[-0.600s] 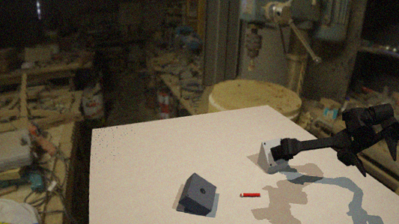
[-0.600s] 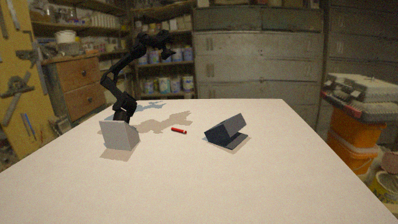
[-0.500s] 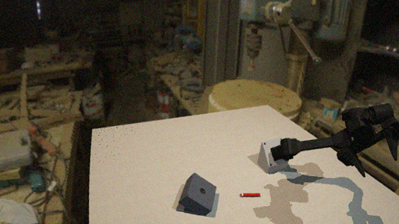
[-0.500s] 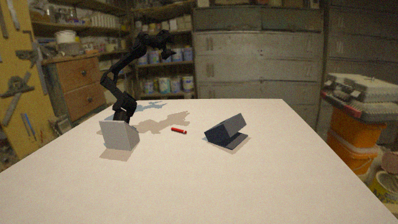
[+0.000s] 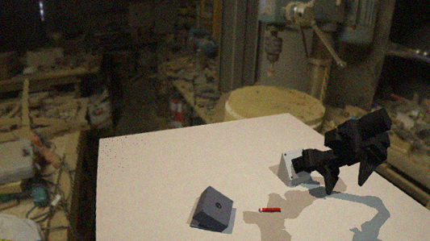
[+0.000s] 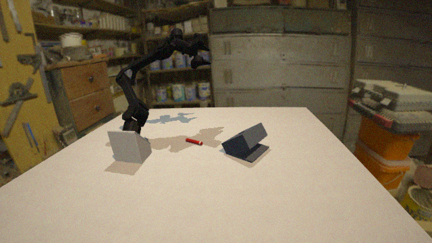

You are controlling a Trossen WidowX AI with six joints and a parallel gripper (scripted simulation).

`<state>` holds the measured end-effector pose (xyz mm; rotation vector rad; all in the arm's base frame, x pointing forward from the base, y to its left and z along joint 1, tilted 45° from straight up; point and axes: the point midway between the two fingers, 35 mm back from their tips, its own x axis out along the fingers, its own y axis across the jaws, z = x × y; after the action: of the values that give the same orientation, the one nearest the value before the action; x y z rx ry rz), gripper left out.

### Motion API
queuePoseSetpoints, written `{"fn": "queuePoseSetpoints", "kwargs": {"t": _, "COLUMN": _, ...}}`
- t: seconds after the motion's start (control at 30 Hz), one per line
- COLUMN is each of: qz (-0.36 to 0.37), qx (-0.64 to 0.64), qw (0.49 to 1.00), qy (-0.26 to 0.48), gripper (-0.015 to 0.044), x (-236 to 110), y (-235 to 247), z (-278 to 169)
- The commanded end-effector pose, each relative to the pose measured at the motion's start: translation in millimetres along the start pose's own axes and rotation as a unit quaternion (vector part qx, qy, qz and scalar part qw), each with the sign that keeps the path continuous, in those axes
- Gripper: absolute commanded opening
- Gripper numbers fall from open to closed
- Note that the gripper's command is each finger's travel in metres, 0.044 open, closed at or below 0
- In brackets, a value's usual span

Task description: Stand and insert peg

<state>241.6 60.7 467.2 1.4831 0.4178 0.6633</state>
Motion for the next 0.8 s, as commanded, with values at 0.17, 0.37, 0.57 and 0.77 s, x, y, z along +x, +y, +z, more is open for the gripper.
{"fn": "queuePoseSetpoints", "kwargs": {"t": 0.17, "qz": -0.122, "qx": -0.001, "qw": 0.992, "qy": -0.016, "gripper": 0.0440, "x": 19, "y": -88, "z": 42}}
{"fn": "queuePoseSetpoints", "kwargs": {"t": 0.37, "qz": -0.209, "qx": 0.001, "qw": 0.978, "qy": -0.002, "gripper": 0.0440, "x": 20, "y": -150, "z": 58}}
{"fn": "queuePoseSetpoints", "kwargs": {"t": 0.57, "qz": -0.291, "qx": 0.006, "qw": 0.956, "qy": 0.033, "gripper": 0.0440, "x": 13, "y": -210, "z": 61}}
{"fn": "queuePoseSetpoints", "kwargs": {"t": 0.77, "qz": -0.363, "qx": 0.016, "qw": 0.927, "qy": 0.087, "gripper": 0.0440, "x": -1, "y": -264, "z": 54}}
